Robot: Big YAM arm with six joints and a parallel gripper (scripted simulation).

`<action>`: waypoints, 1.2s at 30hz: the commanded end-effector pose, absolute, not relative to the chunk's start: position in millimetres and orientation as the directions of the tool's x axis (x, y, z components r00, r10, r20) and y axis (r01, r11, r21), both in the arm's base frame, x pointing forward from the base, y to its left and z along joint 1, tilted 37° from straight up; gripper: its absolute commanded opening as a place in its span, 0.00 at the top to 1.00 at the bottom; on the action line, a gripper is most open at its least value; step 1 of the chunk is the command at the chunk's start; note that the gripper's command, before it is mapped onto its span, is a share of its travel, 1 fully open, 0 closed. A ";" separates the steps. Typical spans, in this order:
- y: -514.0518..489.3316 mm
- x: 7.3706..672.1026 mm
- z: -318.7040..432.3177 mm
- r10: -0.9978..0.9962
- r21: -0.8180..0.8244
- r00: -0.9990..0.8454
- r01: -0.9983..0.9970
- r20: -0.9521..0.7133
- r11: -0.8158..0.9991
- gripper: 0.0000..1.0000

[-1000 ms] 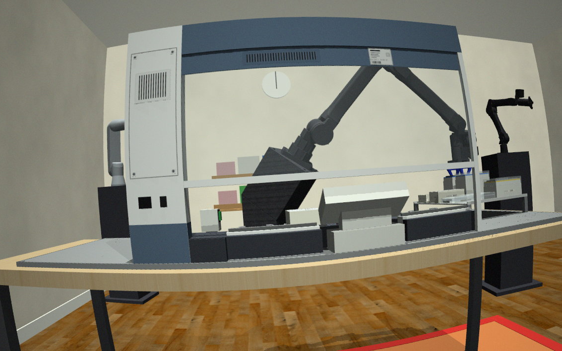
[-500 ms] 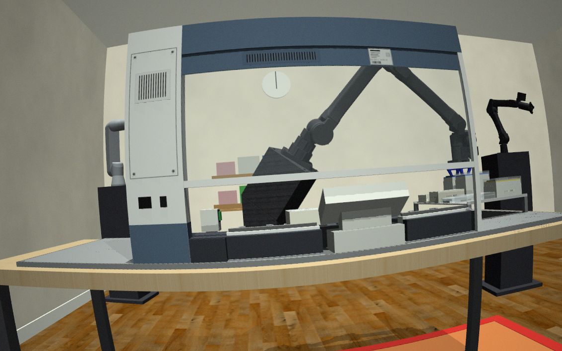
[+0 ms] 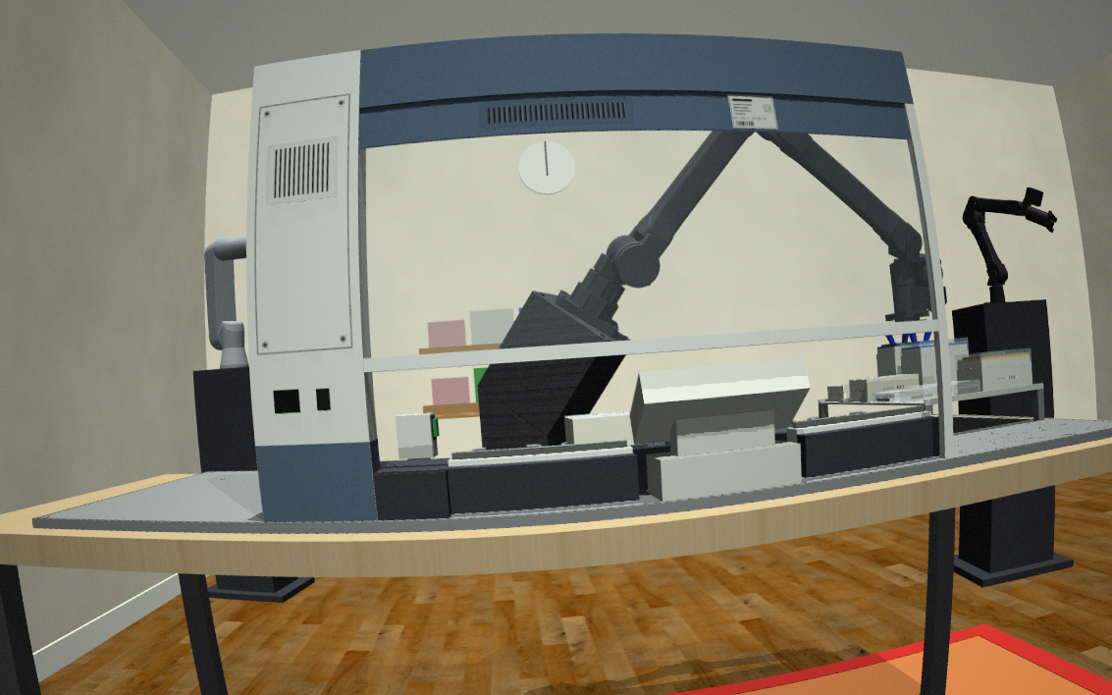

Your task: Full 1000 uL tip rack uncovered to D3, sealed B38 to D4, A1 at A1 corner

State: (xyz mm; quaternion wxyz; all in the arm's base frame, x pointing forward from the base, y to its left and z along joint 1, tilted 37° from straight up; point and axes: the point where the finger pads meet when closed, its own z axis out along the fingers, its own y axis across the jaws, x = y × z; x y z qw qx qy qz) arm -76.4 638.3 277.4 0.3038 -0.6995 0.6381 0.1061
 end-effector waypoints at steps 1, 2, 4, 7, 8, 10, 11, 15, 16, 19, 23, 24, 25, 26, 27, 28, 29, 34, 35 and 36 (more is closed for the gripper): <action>639.4 -92.4 299.9 -0.807 -0.279 0.166 -0.960 -0.567 -0.001 1.00; 638.1 -92.8 307.0 -0.801 -0.277 0.165 -0.961 -0.575 0.001 1.00; 632.4 -92.6 321.1 -0.791 -0.272 0.162 -0.962 -0.590 0.006 1.00; 630.9 -92.2 335.5 -0.780 -0.268 0.157 -0.963 -0.606 0.014 1.00; 630.5 -92.2 338.6 -0.778 -0.267 0.156 -0.964 -0.608 0.016 1.00; 628.2 -94.4 341.3 -0.778 -0.267 0.157 -0.964 -0.608 0.014 1.00; 628.7 -95.9 337.7 -0.782 -0.269 0.159 -0.963 -0.602 0.011 1.00; 620.2 -96.1 327.4 -0.799 -0.276 0.164 -0.961 -0.578 0.002 1.00; 620.2 -96.1 327.4 -0.799 -0.276 0.164 -0.961 -0.578 0.002 1.00; 618.8 -92.2 340.9 -0.789 -0.271 0.155 -0.963 -0.594 0.015 1.00; 616.7 -99.0 355.7 -0.777 -0.266 0.158 -0.964 -0.609 0.013 1.00; 617.9 -99.9 350.9 -0.783 -0.268 0.159 -0.963 -0.601 0.010 1.00; 619.3 -101.0 345.2 -0.790 -0.271 0.161 -0.963 -0.592 0.007 1.00; 619.4 -101.6 343.4 -0.793 -0.272 0.162 -0.962 -0.588 0.006 1.00; 617.0 -101.6 348.7 -0.789 -0.271 0.161 -0.963 -0.593 0.007 1.00; 610.7 -100.4 349.6 -0.791 -0.271 0.161 -0.962 -0.591 0.007 1.00; 609.0 -100.7 357.9 -0.784 -0.268 0.159 -0.963 -0.601 0.010 1.00; 609.2 -99.9 363.8 -0.781 -0.266 0.155 -0.964 -0.605 0.015 1.00; 617.3 -99.9 340.9 -0.805 -0.277 0.157 -0.961 -0.572 0.009 1.00; 615.7 -104.0 342.2 -0.804 -0.277 0.162 -0.961 -0.572 0.003 1.00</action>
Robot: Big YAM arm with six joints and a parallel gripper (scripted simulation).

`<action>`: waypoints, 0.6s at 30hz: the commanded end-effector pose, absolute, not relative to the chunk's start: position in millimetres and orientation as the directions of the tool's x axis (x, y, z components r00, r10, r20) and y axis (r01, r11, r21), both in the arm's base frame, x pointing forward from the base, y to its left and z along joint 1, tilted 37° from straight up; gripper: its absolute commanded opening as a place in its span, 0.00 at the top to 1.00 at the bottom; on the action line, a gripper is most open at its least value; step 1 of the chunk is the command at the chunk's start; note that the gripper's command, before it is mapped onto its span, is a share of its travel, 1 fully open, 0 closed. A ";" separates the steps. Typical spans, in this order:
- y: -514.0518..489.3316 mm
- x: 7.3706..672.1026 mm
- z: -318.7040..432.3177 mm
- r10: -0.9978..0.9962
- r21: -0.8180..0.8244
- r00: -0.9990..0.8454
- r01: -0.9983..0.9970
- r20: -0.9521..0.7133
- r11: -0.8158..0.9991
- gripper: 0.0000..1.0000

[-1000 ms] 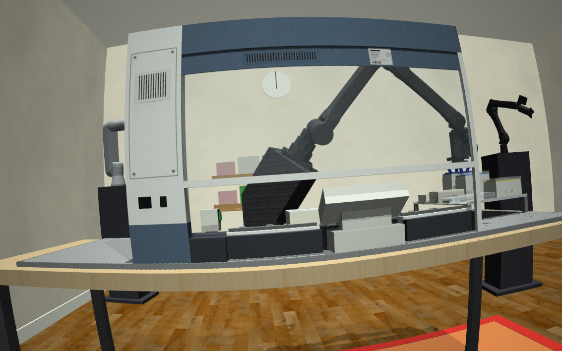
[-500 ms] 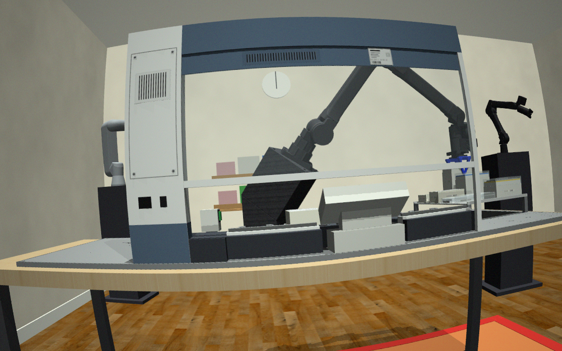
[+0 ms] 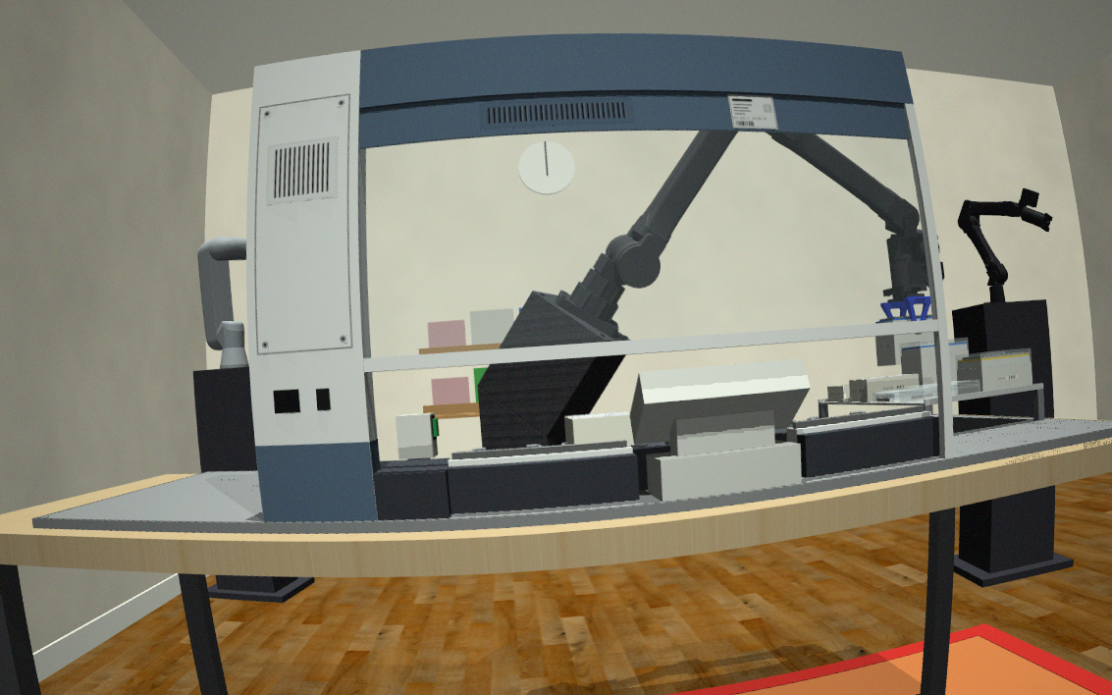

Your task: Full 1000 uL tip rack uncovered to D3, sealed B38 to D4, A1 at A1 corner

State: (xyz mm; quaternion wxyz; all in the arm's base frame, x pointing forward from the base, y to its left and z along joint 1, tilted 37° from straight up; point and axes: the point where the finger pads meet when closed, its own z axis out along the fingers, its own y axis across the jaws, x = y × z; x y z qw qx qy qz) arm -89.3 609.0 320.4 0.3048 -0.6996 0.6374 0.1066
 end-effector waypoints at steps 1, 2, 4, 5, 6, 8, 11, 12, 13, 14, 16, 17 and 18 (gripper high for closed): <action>608.4 -104.5 340.1 -0.809 -0.279 0.166 -0.960 -0.565 -0.002 1.00; 604.0 -103.8 352.5 -0.798 -0.274 0.163 -0.962 -0.580 0.003 1.00; 601.2 -104.2 375.2 -0.777 -0.264 0.157 -0.964 -0.610 0.013 1.00; 600.2 -104.6 376.5 -0.777 -0.264 0.156 -0.964 -0.610 0.013 1.00; 599.1 -104.9 377.8 -0.777 -0.264 0.156 -0.964 -0.610 0.013 1.00; 597.0 -105.6 380.4 -0.777 -0.264 0.156 -0.965 -0.610 0.013 1.00; 600.6 -107.2 368.5 -0.793 -0.271 0.159 -0.963 -0.588 0.008 1.00; 597.3 -106.1 375.9 -0.787 -0.268 0.156 -0.963 -0.597 0.012 1.00; 593.1 -105.6 384.9 -0.779 -0.264 0.154 -0.964 -0.607 0.015 1.00; 593.1 -105.6 384.9 -0.779 -0.264 0.154 -0.964 -0.607 0.015 1.00; 597.5 -105.8 367.9 -0.798 -0.273 0.157 -0.962 -0.581 0.009 1.00; 595.2 -109.7 376.6 -0.790 -0.269 0.160 -0.963 -0.592 0.007 1.00; 592.5 -109.6 381.9 -0.786 -0.267 0.158 -0.964 -0.598 0.009 1.00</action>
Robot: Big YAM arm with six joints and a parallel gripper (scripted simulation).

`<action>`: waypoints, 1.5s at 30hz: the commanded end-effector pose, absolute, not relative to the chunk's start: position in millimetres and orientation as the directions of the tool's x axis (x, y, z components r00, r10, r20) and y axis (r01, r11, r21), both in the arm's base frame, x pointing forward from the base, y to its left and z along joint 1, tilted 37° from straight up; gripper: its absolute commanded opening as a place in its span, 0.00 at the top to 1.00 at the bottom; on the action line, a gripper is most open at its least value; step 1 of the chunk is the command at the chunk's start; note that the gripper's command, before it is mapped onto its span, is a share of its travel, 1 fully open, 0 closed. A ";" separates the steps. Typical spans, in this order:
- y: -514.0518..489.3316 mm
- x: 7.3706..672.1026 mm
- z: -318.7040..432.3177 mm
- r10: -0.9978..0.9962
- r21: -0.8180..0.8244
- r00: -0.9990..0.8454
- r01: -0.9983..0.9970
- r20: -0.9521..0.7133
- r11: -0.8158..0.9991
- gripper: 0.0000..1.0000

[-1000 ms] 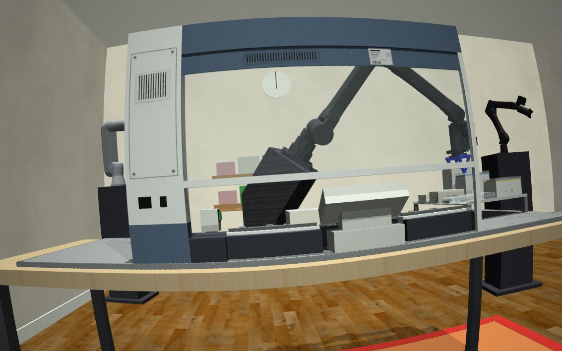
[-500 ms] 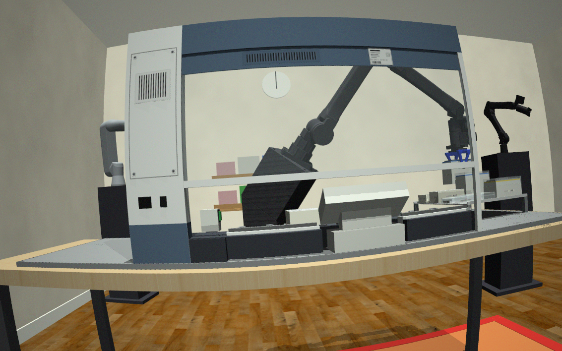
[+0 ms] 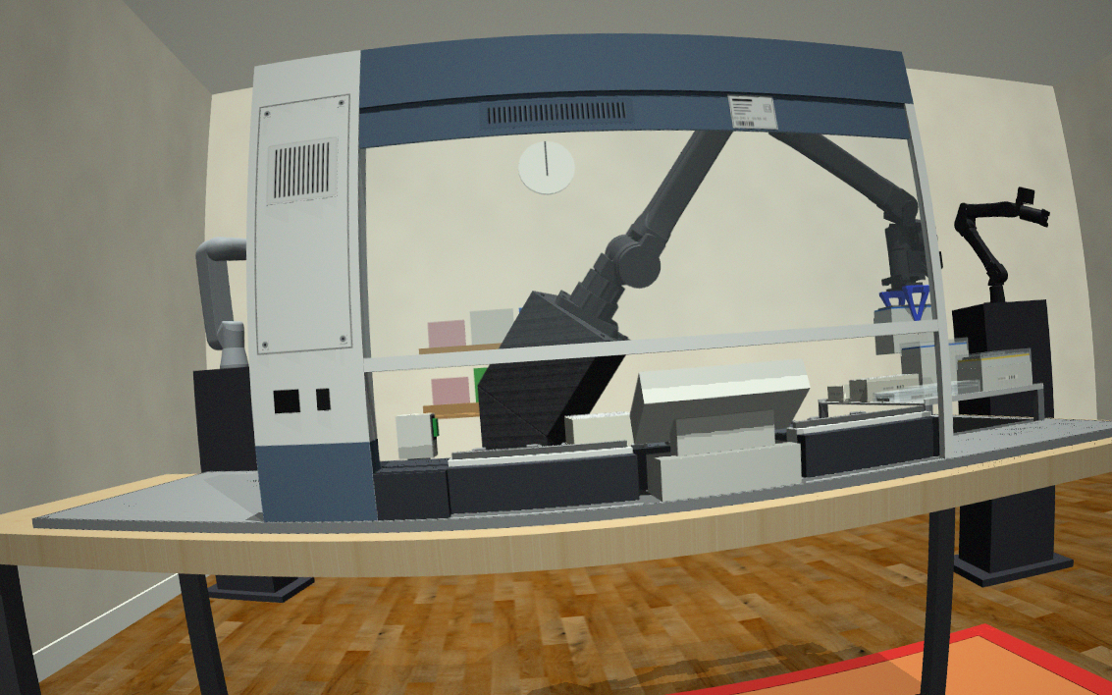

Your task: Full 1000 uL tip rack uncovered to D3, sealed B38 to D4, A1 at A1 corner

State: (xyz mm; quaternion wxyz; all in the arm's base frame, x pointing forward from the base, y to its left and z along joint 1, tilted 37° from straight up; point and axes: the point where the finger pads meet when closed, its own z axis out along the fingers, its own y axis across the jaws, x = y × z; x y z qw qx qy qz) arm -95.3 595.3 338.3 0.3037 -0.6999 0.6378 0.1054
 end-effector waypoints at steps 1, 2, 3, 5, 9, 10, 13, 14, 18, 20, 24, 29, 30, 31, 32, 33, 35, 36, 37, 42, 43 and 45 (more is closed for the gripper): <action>588.2 -108.9 391.0 -0.778 -0.263 0.156 -0.965 -0.609 0.012 1.00; 586.7 -109.1 393.4 -0.777 -0.262 0.156 -0.965 -0.610 0.013 1.00; 585.6 -109.4 394.7 -0.777 -0.262 0.156 -0.965 -0.610 0.013 1.00; 586.2 -110.9 391.2 -0.783 -0.265 0.157 -0.964 -0.602 0.010 1.00; 581.3 -112.1 398.2 -0.781 -0.264 0.156 -0.964 -0.604 0.011 1.00; 578.7 -111.0 403.2 -0.778 -0.262 0.154 -0.965 -0.610 0.014 1.00; 579.2 -111.5 400.7 -0.783 -0.264 0.154 -0.964 -0.603 0.013 1.00; 579.2 -111.5 400.7 -0.783 -0.264 0.154 -0.964 -0.603 0.013 1.00; 575.4 -115.1 398.7 -0.790 -0.268 0.159 -0.964 -0.592 0.007 1.00; 570.4 -114.8 411.3 -0.780 -0.262 0.155 -0.965 -0.607 0.011 1.00; 569.2 -117.0 412.1 -0.784 -0.264 0.157 -0.964 -0.601 0.010 1.00; 561.8 -117.7 423.2 -0.779 -0.261 0.154 -0.965 -0.607 0.012 1.00; 561.8 -117.7 423.2 -0.779 -0.261 0.154 -0.965 -0.607 0.012 1.00; 561.8 -117.7 423.2 -0.779 -0.261 0.154 -0.965 -0.607 0.012 1.00; 572.4 -118.8 401.6 -0.803 -0.274 0.158 -0.962 -0.574 0.007 1.00; 569.6 -121.4 405.7 -0.800 -0.272 0.161 -0.962 -0.578 0.004 1.00; 561.6 -120.8 420.4 -0.787 -0.265 0.157 -0.964 -0.596 0.008 1.00; 557.7 -120.1 426.0 -0.783 -0.262 0.156 -0.965 -0.602 0.010 1.00; 553.9 -119.5 426.1 -0.785 -0.263 0.156 -0.965 -0.600 0.009 1.00; 549.9 -121.3 438.2 -0.778 -0.259 0.153 -0.966 -0.609 0.012 1.00; 548.6 -120.2 440.5 -0.778 -0.258 0.151 -0.966 -0.610 0.015 1.00; 548.2 -121.1 440.1 -0.781 -0.260 0.151 -0.965 -0.606 0.014 1.00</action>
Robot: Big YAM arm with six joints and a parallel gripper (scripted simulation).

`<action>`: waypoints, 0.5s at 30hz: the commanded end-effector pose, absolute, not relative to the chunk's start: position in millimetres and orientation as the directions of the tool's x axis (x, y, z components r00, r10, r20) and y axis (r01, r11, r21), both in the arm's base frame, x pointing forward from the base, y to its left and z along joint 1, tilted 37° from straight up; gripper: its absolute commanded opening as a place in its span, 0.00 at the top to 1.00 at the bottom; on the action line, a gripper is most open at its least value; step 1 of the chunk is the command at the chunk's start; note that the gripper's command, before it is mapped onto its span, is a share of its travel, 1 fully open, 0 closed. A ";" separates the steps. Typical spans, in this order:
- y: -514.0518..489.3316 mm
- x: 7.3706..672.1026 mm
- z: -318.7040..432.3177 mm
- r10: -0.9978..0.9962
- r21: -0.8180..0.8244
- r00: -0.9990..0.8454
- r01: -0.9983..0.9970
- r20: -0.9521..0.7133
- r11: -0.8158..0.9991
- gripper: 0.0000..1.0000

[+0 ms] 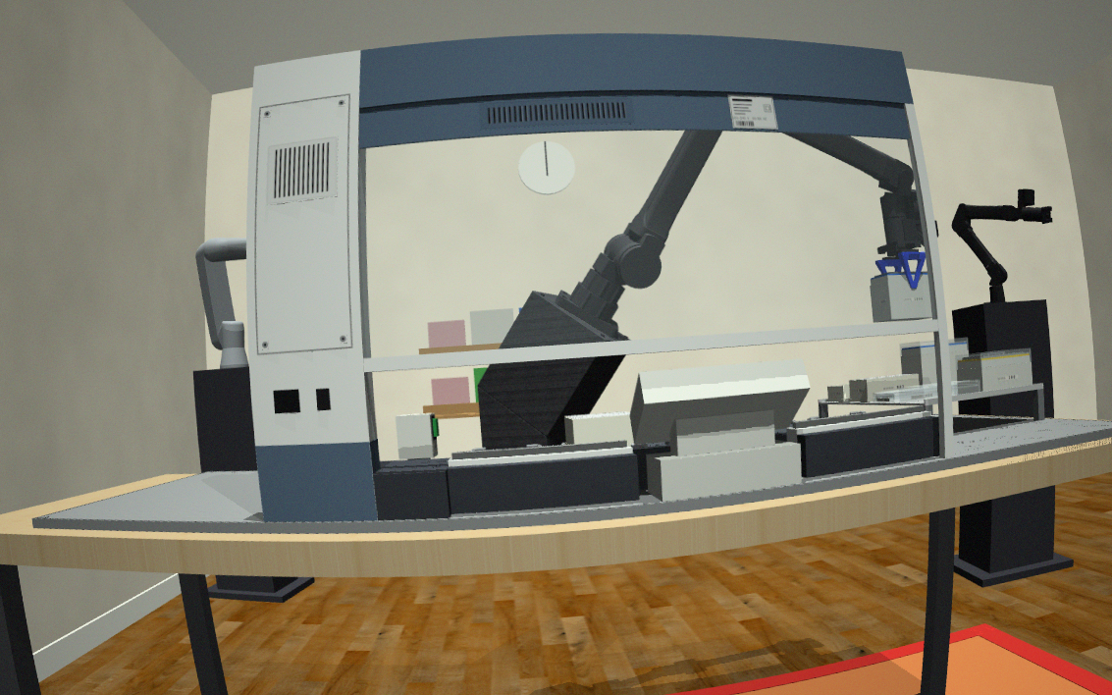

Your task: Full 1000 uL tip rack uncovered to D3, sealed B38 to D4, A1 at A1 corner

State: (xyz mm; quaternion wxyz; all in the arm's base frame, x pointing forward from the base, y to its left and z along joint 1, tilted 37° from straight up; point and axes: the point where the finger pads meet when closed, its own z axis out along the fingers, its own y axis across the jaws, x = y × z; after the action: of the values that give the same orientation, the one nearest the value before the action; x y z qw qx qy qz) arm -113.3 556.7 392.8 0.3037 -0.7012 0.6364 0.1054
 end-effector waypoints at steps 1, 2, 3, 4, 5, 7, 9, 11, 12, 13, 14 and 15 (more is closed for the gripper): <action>548.1 -123.0 439.1 -0.783 -0.261 0.154 -0.965 -0.603 0.011 1.00; 548.1 -123.0 439.1 -0.783 -0.261 0.154 -0.965 -0.603 0.011 1.00; 548.1 -123.0 439.1 -0.783 -0.261 0.154 -0.965 -0.603 0.011 1.00; 548.7 -121.2 409.1 -0.818 -0.281 0.162 -0.960 -0.553 -0.001 1.00; 546.9 -124.2 422.6 -0.804 -0.274 0.162 -0.962 -0.572 0.001 1.00; 544.1 -125.2 443.8 -0.783 -0.261 0.155 -0.965 -0.602 0.010 1.00; 538.7 -124.5 452.3 -0.777 -0.257 0.152 -0.966 -0.611 0.013 1.00; 539.4 -126.2 449.8 -0.782 -0.260 0.154 -0.965 -0.603 0.010 1.00; 540.8 -127.5 446.9 -0.787 -0.263 0.156 -0.965 -0.597 0.008 1.00; 540.3 -128.0 447.1 -0.788 -0.263 0.156 -0.965 -0.596 0.008 1.00; 538.2 -128.0 450.4 -0.786 -0.262 0.155 -0.965 -0.599 0.009 1.00; 535.4 -127.6 454.7 -0.783 -0.260 0.154 -0.966 -0.603 0.010 1.00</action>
State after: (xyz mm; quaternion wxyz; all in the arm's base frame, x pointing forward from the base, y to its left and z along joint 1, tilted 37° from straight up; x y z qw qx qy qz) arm -118.3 544.8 406.3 0.3020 -0.7021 0.6365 0.1035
